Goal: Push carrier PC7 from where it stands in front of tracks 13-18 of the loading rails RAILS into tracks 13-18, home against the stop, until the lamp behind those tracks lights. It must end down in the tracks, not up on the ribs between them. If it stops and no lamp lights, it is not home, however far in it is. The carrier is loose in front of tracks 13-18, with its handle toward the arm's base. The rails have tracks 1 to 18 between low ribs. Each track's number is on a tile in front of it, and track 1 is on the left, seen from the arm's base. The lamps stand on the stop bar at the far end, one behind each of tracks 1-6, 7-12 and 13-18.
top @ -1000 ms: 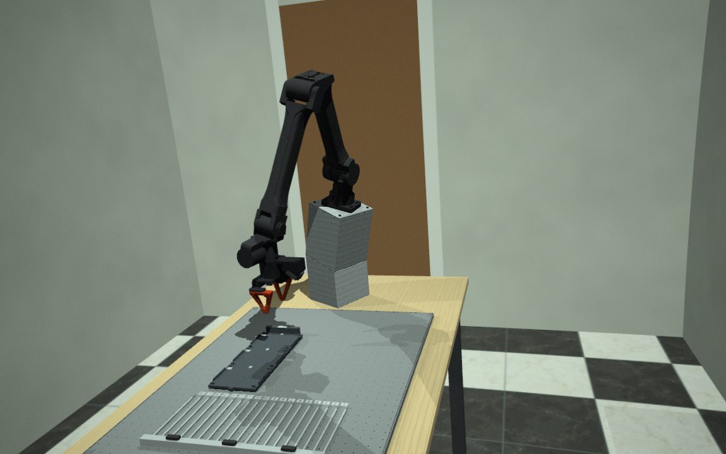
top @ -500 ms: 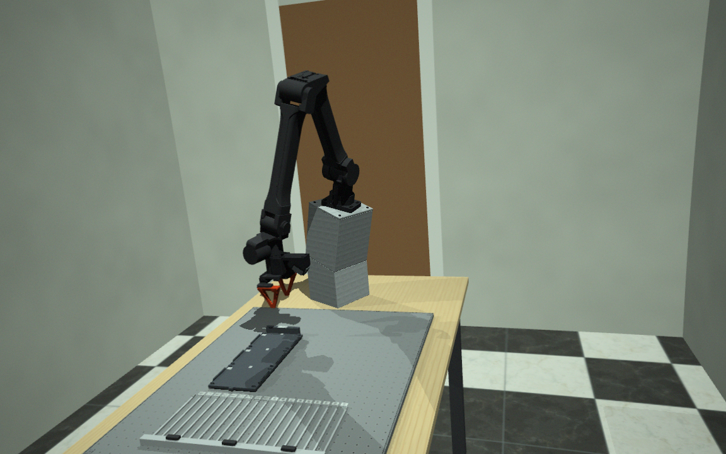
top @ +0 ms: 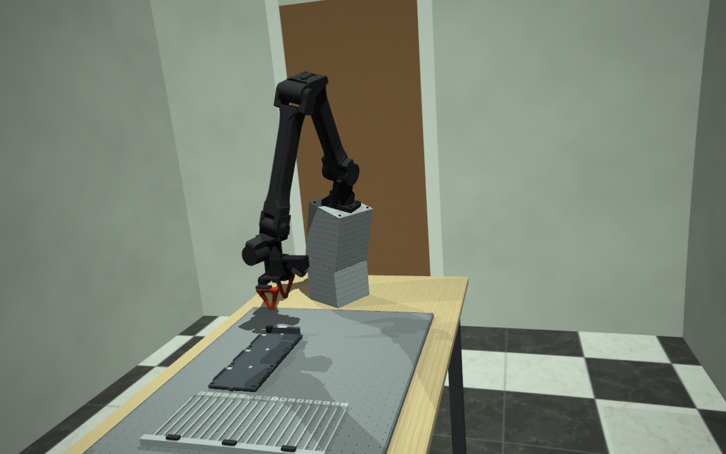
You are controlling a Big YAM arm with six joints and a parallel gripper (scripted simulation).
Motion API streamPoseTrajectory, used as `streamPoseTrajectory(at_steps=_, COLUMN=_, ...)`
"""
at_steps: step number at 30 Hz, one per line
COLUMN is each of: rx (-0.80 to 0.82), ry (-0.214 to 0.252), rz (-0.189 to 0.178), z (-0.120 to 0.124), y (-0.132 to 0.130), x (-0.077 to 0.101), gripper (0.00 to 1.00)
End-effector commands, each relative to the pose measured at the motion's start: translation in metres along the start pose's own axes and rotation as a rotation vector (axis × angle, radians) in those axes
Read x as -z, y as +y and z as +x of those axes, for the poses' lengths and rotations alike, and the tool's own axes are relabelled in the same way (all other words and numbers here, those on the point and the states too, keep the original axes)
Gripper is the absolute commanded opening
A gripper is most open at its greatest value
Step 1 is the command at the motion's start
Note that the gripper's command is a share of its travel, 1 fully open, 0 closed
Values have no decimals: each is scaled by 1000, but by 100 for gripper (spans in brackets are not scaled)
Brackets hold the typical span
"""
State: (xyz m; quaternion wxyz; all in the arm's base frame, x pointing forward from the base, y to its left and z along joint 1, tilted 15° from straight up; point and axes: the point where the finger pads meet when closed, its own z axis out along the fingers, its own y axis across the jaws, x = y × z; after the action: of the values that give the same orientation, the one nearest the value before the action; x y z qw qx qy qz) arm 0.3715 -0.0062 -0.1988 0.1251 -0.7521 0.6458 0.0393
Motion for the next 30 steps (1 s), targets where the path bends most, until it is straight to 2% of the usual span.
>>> streamPoseTrajectory(at_steps=1, rx=6, ry=-8, rz=-6, z=-5, y=2, x=-9, gripper=100)
streamPoseTrajectory(at_steps=4, rx=4, ry=-5, rz=3, z=-4, y=-4, x=-14, gripper=100)
streamPoseTrajectory(at_steps=30, rx=3, ry=-5, rz=-3, z=-5, y=0, x=-54, gripper=100)
